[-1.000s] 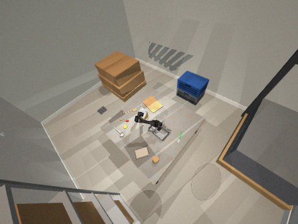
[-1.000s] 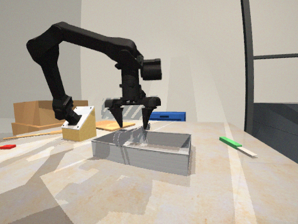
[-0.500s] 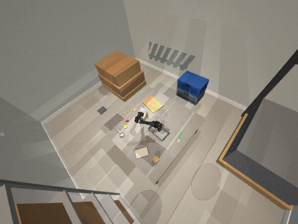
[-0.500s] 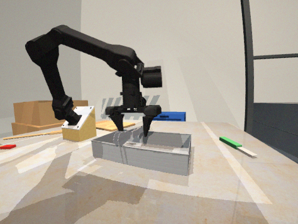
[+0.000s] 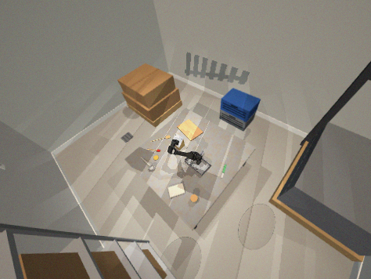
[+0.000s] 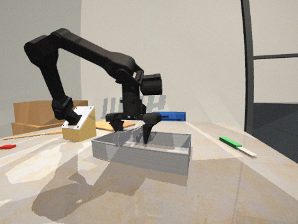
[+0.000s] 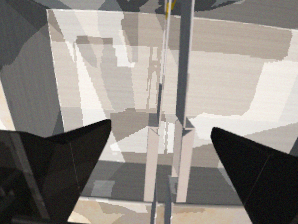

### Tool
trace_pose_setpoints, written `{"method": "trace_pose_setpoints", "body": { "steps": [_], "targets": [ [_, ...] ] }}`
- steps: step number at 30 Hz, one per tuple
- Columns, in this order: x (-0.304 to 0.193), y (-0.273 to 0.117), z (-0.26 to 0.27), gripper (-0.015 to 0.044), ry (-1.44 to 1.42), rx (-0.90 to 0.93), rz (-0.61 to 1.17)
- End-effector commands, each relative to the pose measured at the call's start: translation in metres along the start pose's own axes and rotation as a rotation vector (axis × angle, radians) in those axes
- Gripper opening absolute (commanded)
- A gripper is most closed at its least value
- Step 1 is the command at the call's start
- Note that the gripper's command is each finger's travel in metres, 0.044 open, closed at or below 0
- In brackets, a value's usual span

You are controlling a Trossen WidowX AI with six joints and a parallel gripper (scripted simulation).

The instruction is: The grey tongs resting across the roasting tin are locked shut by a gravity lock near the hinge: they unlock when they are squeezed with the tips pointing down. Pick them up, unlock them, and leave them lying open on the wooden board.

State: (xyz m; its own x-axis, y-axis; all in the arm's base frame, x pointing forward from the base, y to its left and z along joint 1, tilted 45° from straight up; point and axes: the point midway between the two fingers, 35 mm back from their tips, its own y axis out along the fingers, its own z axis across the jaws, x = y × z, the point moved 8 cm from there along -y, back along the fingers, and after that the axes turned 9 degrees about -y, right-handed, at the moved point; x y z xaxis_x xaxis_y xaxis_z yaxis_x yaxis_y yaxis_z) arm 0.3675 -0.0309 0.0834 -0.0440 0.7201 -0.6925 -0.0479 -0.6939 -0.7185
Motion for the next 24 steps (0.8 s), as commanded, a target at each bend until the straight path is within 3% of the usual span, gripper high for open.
{"method": "trace_pose_setpoints", "body": {
  "steps": [1, 7, 20, 24],
  "targets": [
    [0.0008, 0.009, 0.0028, 0.044, -0.01, 0.008, 0.008],
    [0.0007, 0.0129, 0.0032, 0.044, -0.01, 0.008, 0.009],
    [-0.0004, 0.0093, 0.0011, 0.0099, 0.0, 0.003, 0.001],
    [-0.0004, 0.0093, 0.0011, 0.0072, 0.0, 0.003, 0.001]
  ]
}}
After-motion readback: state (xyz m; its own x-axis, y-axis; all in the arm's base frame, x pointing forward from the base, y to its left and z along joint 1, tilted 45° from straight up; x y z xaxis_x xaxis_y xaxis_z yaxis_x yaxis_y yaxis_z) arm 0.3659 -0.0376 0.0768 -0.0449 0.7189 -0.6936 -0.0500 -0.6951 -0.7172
